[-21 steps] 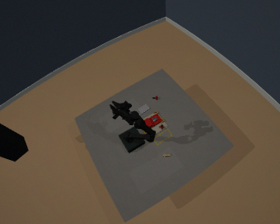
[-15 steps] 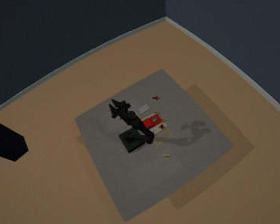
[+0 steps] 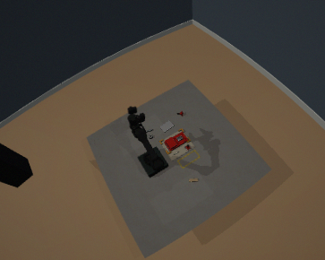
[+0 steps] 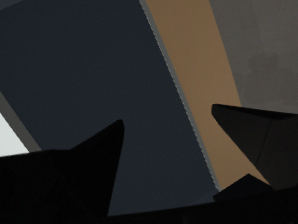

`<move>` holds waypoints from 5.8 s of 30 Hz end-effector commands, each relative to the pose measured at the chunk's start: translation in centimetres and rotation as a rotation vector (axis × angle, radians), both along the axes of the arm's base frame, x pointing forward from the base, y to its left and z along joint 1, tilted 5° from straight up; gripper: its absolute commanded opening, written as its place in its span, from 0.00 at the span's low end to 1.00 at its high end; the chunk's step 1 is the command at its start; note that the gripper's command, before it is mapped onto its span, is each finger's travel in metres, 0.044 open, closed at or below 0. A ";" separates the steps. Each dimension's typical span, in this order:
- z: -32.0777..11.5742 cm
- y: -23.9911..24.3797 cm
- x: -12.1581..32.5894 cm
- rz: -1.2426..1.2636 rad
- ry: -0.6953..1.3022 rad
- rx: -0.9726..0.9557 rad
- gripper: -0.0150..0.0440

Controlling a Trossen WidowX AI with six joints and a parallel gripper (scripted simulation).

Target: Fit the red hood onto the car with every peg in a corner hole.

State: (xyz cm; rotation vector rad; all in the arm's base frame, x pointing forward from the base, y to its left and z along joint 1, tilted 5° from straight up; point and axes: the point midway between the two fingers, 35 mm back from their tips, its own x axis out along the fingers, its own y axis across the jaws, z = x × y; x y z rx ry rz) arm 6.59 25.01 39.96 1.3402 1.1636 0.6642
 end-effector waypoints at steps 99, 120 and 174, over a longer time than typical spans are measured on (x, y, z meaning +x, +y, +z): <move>-36.9 -21.3 19.3 -1.080 1.041 -0.791 1.00; -37.9 -21.3 19.4 -1.080 1.041 -0.791 1.00; -33.8 -21.1 19.2 -1.088 1.035 -0.788 0.25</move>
